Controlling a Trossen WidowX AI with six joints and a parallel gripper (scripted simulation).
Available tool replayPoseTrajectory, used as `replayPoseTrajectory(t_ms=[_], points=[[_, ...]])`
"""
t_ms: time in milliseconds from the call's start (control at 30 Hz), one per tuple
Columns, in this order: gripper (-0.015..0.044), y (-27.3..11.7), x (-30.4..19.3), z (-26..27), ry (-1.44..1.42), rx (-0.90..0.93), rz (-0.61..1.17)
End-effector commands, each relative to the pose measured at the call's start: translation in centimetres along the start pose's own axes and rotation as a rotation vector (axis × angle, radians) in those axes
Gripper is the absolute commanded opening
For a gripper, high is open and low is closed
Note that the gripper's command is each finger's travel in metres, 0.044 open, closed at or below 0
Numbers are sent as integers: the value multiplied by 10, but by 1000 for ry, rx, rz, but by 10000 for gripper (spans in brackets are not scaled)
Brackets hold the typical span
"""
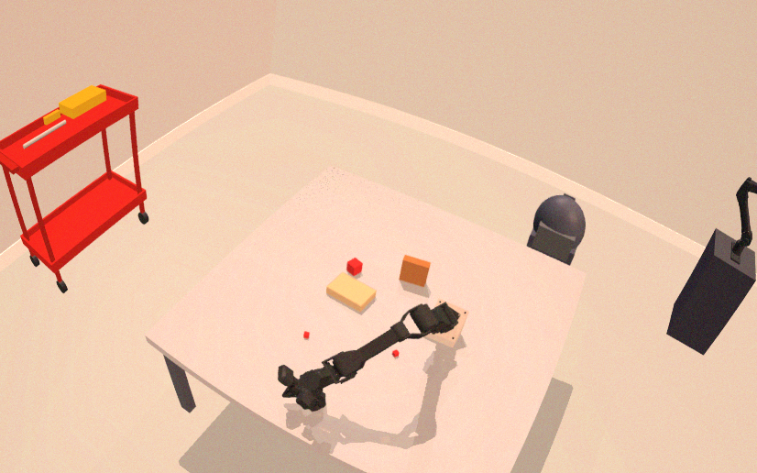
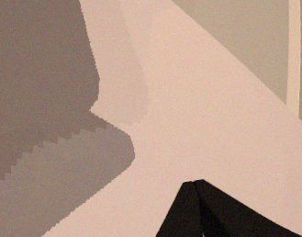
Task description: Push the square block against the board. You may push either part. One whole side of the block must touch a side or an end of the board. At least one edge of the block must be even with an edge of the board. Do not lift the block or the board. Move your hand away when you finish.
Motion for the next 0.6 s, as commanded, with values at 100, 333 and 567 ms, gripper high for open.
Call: replayPoseTrajectory(t_ms=[100,333,567], points=[[0,13,-59,-2,98,14,135],[0,21,-123,1,172,43,280],[0,22,-190,10,225,85,432]])
Point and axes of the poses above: the point midway between the two fingers, 35 mm back from their tips, its own y axis out along the fingers, its own z axis across the jaws, x = y × z, the point moved 2 cm from there along -y, back along the fingers, and after that the axes turned 11 degrees about -y, right-handed, at the moved point
